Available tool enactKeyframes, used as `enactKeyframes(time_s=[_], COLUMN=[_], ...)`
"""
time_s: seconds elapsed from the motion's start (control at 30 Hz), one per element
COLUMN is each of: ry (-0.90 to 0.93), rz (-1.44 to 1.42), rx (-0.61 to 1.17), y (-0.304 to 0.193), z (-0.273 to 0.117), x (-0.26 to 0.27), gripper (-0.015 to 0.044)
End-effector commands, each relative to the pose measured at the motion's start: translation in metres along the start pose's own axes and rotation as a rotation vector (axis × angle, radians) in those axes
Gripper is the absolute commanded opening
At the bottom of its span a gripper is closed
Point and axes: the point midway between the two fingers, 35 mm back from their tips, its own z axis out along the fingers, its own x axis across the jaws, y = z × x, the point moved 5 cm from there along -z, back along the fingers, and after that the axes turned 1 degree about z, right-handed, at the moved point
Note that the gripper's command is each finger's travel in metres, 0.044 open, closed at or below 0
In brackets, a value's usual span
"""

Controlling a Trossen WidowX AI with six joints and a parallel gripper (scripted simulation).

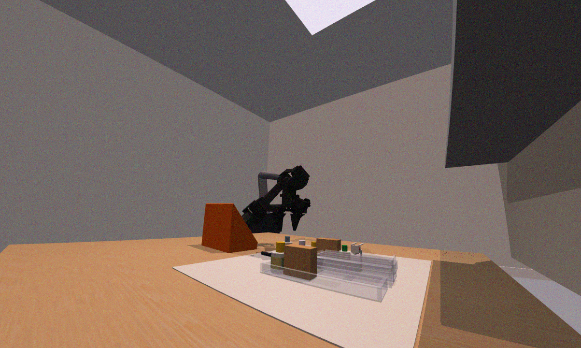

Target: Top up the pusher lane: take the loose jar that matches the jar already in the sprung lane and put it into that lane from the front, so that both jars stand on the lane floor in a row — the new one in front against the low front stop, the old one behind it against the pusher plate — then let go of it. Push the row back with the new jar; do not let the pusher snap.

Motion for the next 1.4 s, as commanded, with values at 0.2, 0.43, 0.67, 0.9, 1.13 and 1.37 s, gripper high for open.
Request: enactKeyframes(time_s=[0.2,0.43,0.67,0.9,1.13,1.37], ry=[0.006,0.006,0.005,0.006,0.008,0.008], rz=[-0.001,-0.001,-0.001,-0.001,-0.002,-0.002], rx=[0.002,0.001,0.001,0.001,0.001,0.001], y=[-0.003,-0.003,-0.002,-0.003,-0.003,-0.003], z=[0.023,0.032,0.043,0.054,0.061,0.061], x=[0.003,0.003,0.003,0.004,0.004,0.004], gripper=[0.044,0.044,0.044,0.044,0.0414,0.023])
